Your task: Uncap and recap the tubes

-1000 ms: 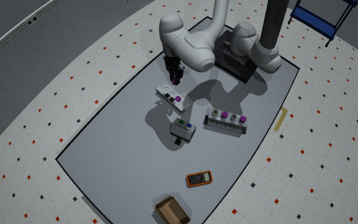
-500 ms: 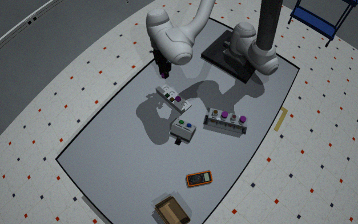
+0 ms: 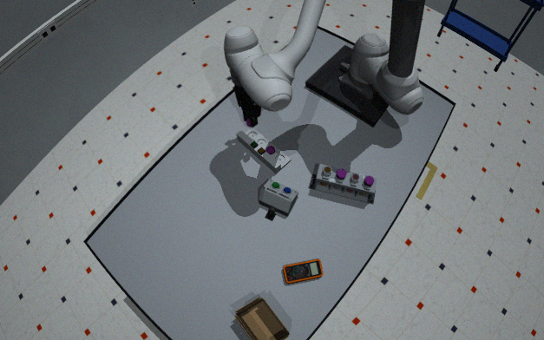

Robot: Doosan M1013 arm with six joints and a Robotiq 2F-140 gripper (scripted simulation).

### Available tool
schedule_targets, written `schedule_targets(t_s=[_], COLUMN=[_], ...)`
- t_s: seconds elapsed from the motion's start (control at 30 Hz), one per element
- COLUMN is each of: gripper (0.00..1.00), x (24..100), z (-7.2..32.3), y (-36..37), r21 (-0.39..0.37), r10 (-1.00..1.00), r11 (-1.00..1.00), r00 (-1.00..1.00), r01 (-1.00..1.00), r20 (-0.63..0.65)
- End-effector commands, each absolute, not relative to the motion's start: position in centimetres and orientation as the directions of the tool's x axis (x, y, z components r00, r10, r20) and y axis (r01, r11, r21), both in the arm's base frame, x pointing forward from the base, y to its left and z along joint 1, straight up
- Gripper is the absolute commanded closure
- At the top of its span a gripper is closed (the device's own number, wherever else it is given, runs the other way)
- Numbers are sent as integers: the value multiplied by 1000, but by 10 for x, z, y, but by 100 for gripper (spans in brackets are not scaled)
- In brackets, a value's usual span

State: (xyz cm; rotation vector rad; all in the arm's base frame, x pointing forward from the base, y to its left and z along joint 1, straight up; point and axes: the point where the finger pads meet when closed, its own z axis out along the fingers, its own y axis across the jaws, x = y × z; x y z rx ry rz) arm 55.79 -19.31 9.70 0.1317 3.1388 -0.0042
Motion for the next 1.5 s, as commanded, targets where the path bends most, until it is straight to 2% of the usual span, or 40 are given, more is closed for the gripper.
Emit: schedule_targets(t_s=[0.0, 0.47, 1.47], gripper=[70, 70, 70], x=[559, 559, 559], z=[79, 21, 13], y=[-193, -194, -194], r21=[-3, -3, -3], r10=[84, 84, 84], r11=[996, 996, 996], r00=[-996, -996, -996], r01=[84, 84, 84], r20=[-2, -2, -2])
